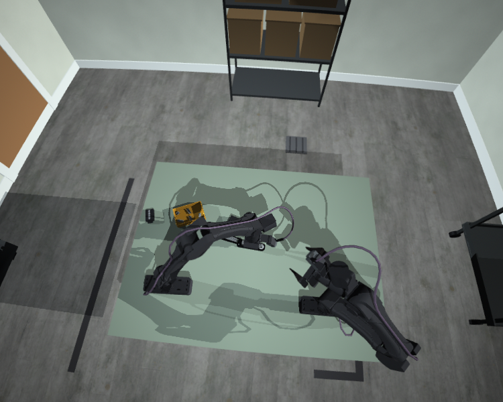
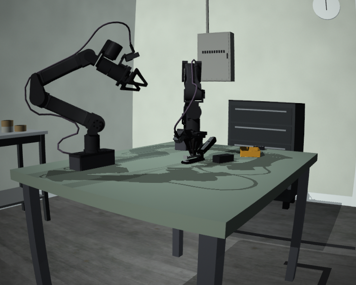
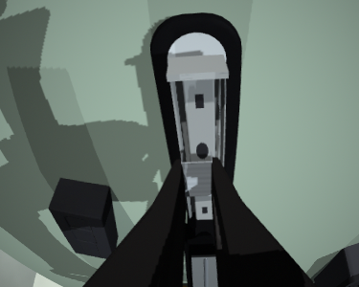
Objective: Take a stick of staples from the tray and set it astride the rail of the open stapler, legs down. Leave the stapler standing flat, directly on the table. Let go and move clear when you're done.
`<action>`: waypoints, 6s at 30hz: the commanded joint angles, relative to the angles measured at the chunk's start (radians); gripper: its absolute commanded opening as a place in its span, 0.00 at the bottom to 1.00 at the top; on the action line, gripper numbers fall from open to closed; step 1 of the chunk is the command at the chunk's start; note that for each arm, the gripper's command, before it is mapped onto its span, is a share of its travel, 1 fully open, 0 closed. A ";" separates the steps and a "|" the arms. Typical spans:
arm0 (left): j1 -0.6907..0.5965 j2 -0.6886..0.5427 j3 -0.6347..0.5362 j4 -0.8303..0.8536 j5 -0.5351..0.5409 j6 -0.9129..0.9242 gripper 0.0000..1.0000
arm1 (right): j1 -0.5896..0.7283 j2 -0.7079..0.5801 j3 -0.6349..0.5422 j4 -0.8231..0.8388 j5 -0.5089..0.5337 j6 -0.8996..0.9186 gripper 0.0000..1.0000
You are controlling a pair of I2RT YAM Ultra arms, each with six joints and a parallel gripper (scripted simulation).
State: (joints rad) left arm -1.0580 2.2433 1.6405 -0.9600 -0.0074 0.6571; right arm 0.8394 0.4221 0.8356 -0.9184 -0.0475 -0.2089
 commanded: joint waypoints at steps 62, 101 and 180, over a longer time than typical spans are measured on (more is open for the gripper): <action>0.014 0.002 0.006 0.017 0.016 0.009 0.06 | -0.007 -0.019 0.004 0.004 -0.005 -0.002 1.00; -0.002 0.010 0.023 0.000 0.017 -0.010 0.06 | -0.007 -0.019 0.004 0.004 -0.005 -0.002 1.00; 0.004 -0.003 -0.013 0.021 0.017 -0.001 0.06 | -0.007 -0.019 0.004 0.004 -0.005 -0.002 1.00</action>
State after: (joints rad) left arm -1.0580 2.2444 1.6432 -0.9630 -0.0071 0.6567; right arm 0.8394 0.4221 0.8356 -0.9184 -0.0475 -0.2089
